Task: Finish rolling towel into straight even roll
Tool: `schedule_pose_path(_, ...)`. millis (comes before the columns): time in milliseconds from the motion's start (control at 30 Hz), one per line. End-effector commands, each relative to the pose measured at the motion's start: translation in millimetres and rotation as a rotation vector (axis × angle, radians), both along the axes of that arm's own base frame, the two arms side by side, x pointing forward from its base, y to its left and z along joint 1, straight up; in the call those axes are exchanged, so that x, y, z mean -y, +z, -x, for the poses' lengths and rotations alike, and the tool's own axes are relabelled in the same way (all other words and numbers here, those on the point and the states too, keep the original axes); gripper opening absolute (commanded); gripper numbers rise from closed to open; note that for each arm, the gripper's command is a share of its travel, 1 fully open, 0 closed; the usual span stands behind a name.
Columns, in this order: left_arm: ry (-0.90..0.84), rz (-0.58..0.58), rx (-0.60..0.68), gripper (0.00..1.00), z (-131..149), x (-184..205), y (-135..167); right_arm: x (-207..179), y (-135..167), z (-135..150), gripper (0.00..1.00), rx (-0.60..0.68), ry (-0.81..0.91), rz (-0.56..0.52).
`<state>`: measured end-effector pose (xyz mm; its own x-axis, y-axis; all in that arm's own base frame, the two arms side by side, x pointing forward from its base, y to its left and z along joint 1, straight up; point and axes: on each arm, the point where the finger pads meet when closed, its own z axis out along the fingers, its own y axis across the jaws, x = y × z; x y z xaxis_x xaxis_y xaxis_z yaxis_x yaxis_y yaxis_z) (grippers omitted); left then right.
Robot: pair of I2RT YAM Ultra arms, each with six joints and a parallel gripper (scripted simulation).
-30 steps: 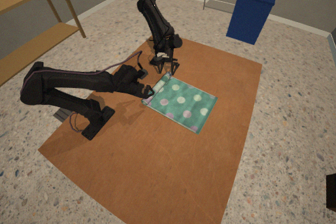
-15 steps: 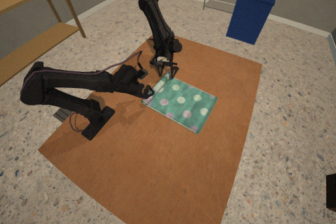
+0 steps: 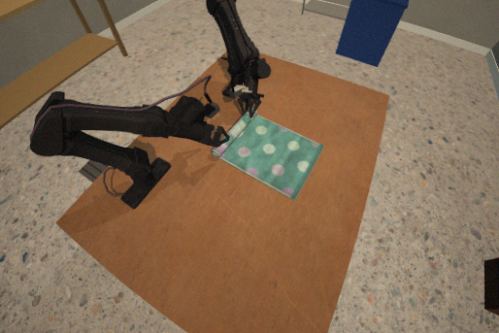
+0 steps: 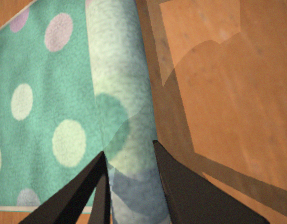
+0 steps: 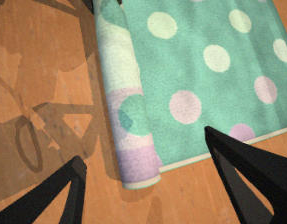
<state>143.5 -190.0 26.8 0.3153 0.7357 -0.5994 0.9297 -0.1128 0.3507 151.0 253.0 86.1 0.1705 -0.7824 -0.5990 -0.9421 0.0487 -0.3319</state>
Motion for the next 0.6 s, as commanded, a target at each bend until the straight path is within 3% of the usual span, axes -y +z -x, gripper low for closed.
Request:
schedule_pose_path(0, -0.008, 0.002, -0.01, 0.34, 3.7, 1.9, -3.8, -4.6, 0.5, -0.1, 0.98, 0.011, 0.011, -0.009)
schedule_pose_path(167, -0.008, 0.002, -0.01, 0.19, 3.7, 1.9, -3.8, -4.6, 0.5, -0.1, 0.98, 0.011, 0.011, -0.009)
schedule_pose_path(567, -0.007, -0.002, -0.037, 0.18, 3.7, 1.9, -3.5, -4.6, 0.1, -0.4, 0.98, 0.011, 0.009, -0.009)
